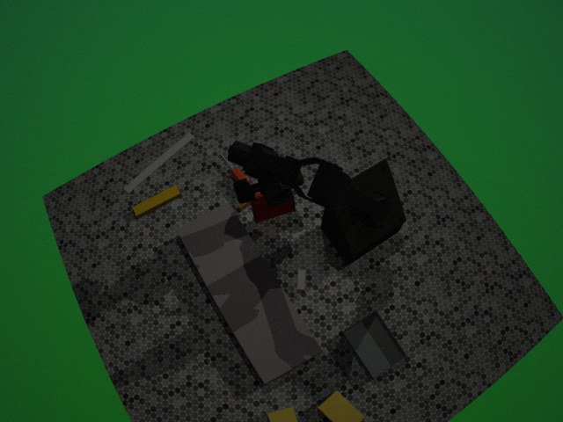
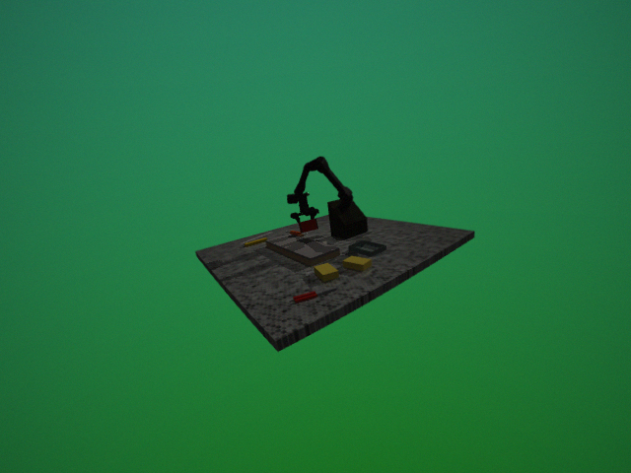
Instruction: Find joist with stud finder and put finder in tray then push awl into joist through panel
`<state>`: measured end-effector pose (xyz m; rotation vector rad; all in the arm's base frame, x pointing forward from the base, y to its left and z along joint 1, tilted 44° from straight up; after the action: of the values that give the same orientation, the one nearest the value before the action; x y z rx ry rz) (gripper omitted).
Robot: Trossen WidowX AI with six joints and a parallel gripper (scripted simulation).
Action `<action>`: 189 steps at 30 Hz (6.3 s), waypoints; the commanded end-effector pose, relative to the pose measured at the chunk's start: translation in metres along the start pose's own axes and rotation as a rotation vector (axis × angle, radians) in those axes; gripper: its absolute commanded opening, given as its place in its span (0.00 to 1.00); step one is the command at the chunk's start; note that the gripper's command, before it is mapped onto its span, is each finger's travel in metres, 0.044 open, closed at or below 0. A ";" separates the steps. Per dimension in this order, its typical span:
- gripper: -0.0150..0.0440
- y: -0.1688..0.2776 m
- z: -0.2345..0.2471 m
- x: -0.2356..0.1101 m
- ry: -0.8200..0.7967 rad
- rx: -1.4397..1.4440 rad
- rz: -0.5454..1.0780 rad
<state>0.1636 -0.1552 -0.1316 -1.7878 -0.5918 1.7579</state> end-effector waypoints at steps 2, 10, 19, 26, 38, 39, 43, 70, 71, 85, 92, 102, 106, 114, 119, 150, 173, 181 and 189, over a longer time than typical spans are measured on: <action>0.25 -0.003 -0.001 -0.001 -0.007 0.002 0.032; 0.25 -0.007 -0.002 0.000 -0.021 0.002 0.082; 0.25 -0.012 -0.003 0.001 -0.033 0.003 0.138; 0.25 -0.017 -0.004 0.002 -0.039 0.004 0.182; 0.25 -0.023 -0.005 0.004 -0.060 0.005 0.253; 0.25 -0.023 -0.005 0.004 -0.062 0.005 0.261; 0.25 -0.026 -0.006 0.005 -0.068 0.005 0.292; 0.25 -0.041 -0.009 0.012 -0.107 0.007 0.467; 0.25 -0.041 -0.009 0.012 -0.108 0.007 0.474; 0.25 -0.048 -0.010 0.016 -0.123 0.008 0.550; 0.25 -0.051 -0.011 0.018 -0.136 0.009 0.592; 0.25 -0.055 -0.012 0.022 -0.149 0.009 0.655; 0.25 -0.057 -0.012 0.023 -0.153 0.009 0.680; 0.25 -0.059 -0.012 0.025 -0.160 0.009 0.712; 0.25 -0.061 -0.013 0.027 -0.169 0.010 0.741; 0.25 -0.071 -0.014 0.039 -0.206 0.013 0.908; 0.25 -0.078 -0.015 0.049 -0.234 0.012 1.045; 0.25 -0.072 -0.016 0.034 -0.226 0.002 1.078; 0.25 -0.071 -0.016 0.033 -0.226 0.001 1.087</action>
<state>0.1863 -0.0804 -0.1101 -2.0782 0.4191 2.6297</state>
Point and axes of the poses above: the point midway between the two fingers, 35 mm back from their tips, its own x axis out along the fingers, its own z axis across the jaws, y = z × x, the point moved 6 cm from there along -x, back along the fingers, and after that the axes turned 12 degrees about -x, right-handed, at the moved point
